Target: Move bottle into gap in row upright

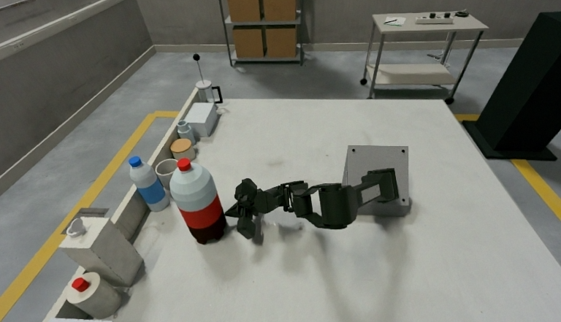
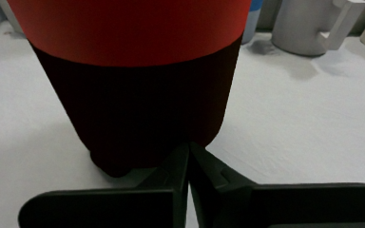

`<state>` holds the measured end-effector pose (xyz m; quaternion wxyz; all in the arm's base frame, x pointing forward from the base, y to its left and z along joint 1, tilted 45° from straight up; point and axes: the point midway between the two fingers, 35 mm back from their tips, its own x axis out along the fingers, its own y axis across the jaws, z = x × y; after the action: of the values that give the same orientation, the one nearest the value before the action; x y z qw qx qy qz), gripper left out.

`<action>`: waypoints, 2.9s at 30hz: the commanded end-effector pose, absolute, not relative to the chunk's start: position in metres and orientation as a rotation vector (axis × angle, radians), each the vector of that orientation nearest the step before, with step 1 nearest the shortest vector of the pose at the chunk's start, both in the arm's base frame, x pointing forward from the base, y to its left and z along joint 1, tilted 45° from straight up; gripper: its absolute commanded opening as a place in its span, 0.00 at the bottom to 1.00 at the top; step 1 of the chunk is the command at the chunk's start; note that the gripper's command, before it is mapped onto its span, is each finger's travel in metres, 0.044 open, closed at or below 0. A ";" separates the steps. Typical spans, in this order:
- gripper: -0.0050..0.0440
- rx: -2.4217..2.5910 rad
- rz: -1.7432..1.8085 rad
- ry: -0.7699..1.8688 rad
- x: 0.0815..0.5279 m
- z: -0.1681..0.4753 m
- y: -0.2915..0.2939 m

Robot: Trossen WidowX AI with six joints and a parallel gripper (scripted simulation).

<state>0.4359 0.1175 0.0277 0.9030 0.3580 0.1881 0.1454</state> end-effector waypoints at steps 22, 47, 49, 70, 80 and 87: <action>0.00 0.741 0.324 0.362 0.440 0.040 0.123; 0.00 0.741 0.319 0.359 0.442 0.041 0.122; 0.00 0.743 0.328 0.349 0.446 0.047 0.126; 0.00 0.744 0.331 0.348 0.445 0.058 0.136; 0.00 0.745 0.329 0.348 0.445 0.061 0.140; 0.00 0.745 0.331 0.348 0.445 0.063 0.142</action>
<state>0.4404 0.1340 0.0441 0.9031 0.3577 0.1875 0.1461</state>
